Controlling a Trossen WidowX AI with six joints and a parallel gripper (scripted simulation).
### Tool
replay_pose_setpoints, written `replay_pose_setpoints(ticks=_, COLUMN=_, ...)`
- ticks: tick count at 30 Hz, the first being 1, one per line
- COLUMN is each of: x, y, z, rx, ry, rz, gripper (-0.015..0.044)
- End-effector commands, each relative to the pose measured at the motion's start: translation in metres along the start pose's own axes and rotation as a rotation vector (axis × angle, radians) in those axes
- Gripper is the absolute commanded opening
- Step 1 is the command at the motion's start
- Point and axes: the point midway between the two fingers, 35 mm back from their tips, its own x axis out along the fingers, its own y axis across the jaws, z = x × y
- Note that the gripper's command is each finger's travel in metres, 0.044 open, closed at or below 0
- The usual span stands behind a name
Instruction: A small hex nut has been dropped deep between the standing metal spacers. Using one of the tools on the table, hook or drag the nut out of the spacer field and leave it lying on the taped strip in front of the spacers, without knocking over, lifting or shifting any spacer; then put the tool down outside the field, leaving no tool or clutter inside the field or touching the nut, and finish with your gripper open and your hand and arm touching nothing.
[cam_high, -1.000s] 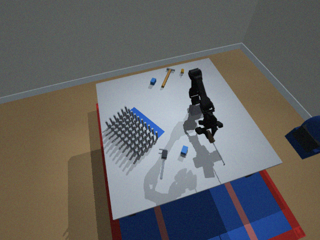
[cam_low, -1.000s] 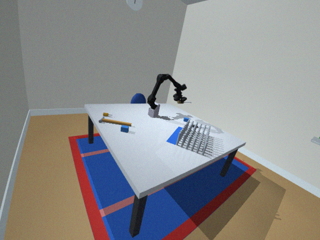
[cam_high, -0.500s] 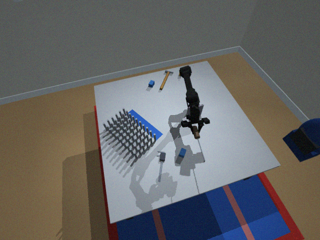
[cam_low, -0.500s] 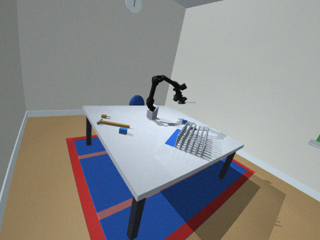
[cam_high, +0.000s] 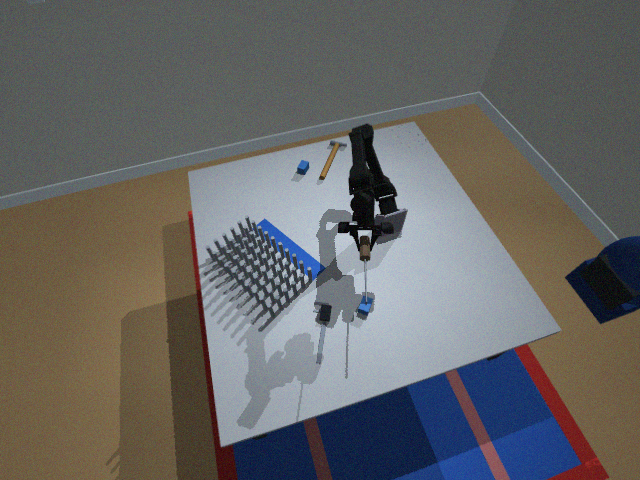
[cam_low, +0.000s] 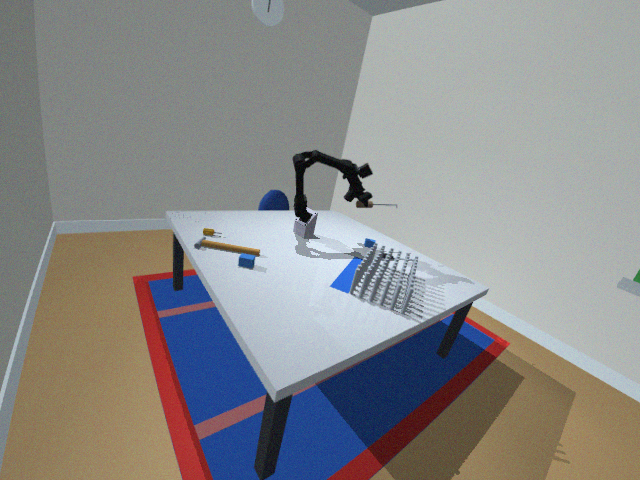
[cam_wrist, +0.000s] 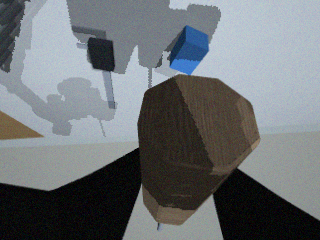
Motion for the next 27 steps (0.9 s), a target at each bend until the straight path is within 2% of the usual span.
replay_pose_setpoints(ticks=1, x=-0.015, y=0.024, z=0.011, rx=0.04, ry=0.013, rz=0.04, gripper=0.0)
replay_pose_setpoints(ticks=27, x=-0.088, y=0.131, z=0.129, rx=0.327, ry=-0.02, rz=0.274, gripper=0.0)
